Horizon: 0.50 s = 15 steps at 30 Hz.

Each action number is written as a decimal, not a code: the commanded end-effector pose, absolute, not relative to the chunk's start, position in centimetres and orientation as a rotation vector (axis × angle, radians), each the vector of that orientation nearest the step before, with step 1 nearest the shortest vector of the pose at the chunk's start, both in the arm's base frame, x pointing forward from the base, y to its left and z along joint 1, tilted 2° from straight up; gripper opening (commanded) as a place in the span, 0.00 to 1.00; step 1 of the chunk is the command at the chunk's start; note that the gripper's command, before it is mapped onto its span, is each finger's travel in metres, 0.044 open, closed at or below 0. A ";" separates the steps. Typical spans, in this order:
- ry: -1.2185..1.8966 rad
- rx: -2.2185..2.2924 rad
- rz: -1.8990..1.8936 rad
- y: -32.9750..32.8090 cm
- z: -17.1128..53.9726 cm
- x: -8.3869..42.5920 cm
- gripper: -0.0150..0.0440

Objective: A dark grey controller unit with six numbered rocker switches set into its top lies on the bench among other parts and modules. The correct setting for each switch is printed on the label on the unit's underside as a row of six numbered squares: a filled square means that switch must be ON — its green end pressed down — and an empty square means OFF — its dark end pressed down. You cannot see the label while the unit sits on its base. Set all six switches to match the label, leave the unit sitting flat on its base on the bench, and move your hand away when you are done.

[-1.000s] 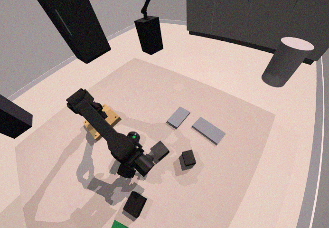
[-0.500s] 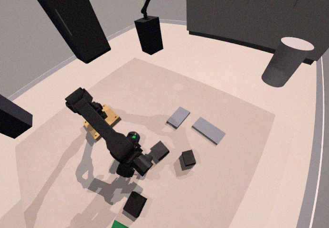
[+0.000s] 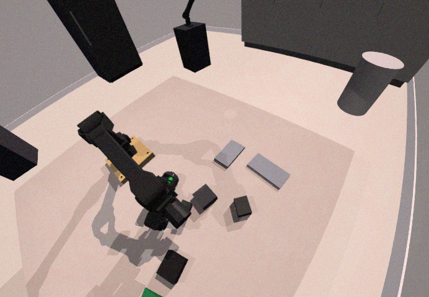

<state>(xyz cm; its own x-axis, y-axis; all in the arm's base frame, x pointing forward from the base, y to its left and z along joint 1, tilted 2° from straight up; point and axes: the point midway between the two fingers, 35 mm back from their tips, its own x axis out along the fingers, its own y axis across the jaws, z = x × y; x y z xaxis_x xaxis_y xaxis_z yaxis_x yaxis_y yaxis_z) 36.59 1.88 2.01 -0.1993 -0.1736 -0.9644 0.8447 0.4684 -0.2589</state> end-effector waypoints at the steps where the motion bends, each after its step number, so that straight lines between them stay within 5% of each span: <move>1: 1.503 0.605 -1.044 1.5 1.9 35.8 0.25; 15: 1.504 0.604 -1.045 0.9 1.8 34.7 0.25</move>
